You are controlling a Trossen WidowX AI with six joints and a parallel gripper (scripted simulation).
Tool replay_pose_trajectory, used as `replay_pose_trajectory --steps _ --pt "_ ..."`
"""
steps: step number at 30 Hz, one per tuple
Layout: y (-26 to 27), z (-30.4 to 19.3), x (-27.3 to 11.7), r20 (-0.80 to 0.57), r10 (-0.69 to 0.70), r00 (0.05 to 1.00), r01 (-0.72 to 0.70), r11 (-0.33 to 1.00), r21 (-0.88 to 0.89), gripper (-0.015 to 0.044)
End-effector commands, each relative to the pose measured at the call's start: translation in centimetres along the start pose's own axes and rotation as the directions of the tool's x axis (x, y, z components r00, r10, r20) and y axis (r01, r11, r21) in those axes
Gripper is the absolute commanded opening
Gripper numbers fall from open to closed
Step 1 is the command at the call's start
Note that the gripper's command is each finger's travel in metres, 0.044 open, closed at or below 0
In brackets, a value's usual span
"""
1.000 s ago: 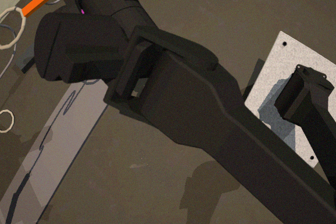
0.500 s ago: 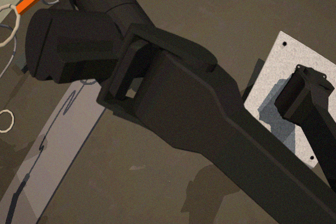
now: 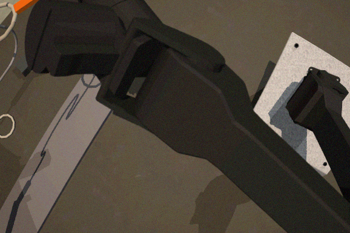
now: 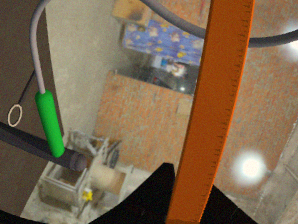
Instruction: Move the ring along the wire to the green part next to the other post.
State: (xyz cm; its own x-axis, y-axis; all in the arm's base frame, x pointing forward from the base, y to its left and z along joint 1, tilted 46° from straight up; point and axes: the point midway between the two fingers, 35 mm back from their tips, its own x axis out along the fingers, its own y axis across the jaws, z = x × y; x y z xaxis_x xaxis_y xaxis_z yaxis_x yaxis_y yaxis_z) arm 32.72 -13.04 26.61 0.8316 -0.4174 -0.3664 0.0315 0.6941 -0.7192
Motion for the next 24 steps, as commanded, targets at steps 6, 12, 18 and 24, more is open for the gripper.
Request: replay_pose_trajectory --steps 6,12,18,24 --pt "1.0 0.2 0.1 0.029 0.085 0.996 -0.089 0.982 0.168 -0.0150" --pt "1.9 0.4 0.1 0.057 0.143 0.988 -0.153 0.949 0.275 -0.0150" --pt "2.8 0.7 0.0 0.091 0.197 0.976 -0.217 0.900 0.378 -0.0150" --pt "3.6 1.1 -0.1 0.131 0.246 0.960 -0.279 0.836 0.473 -0.0150"
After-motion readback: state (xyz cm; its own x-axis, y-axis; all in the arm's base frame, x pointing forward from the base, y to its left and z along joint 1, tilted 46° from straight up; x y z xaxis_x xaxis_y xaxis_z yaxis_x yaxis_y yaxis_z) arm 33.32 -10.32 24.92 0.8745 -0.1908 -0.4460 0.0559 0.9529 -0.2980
